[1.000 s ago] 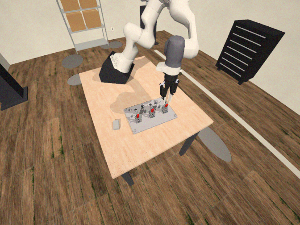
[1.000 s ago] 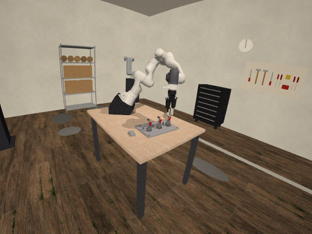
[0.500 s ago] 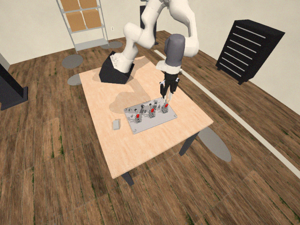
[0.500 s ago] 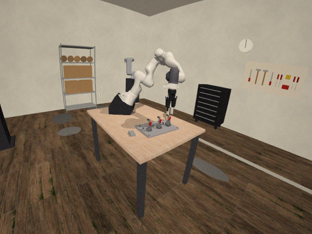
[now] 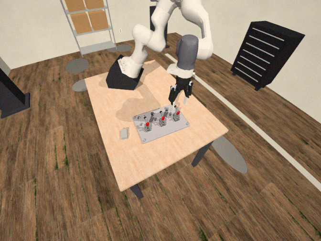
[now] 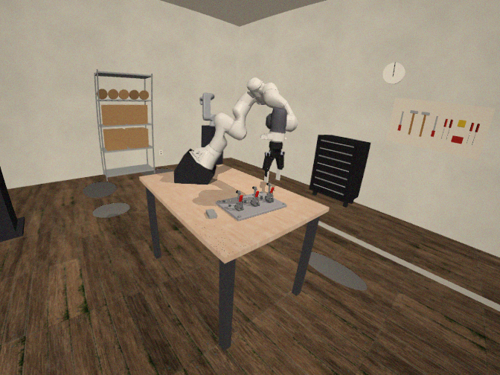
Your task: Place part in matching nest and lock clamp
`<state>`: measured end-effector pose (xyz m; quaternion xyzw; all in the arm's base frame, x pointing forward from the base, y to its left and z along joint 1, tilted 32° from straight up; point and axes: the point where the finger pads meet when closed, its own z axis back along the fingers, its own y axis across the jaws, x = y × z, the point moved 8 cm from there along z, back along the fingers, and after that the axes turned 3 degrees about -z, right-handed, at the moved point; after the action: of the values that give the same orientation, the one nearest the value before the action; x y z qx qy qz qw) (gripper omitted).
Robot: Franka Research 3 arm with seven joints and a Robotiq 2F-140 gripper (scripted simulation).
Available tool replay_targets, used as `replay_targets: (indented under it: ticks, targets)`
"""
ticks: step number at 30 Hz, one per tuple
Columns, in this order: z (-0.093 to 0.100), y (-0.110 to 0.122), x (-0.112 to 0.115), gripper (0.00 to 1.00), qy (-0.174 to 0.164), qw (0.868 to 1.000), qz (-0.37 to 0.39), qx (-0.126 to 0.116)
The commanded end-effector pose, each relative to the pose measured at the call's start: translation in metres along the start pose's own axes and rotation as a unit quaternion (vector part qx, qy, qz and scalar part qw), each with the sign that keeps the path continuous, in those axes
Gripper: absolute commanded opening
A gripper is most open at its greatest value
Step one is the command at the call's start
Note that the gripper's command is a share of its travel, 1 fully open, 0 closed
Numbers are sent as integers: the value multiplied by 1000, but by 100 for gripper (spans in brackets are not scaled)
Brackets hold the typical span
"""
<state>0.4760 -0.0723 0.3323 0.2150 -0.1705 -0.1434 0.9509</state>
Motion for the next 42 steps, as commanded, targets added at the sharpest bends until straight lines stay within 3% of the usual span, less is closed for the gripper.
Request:
replay_targets:
  ticks: [1, 6, 13, 26, 32, 40, 42]
  targets:
    - [12, 0, 0, 58, 1, 1000, -3, 0]
    - [31, 0, 0, 58, 1, 1000, -3, 0]
    - [43, 0, 0, 58, 1, 1000, -3, 0]
    - [45, -8, 0, 58, 1, 1000, -3, 0]
    - [45, -44, -1, 58, 1, 1000, -3, 0]
    - [45, -123, -3, 58, 1, 1000, -3, 0]
    - [45, -123, -3, 58, 1, 1000, -3, 0]
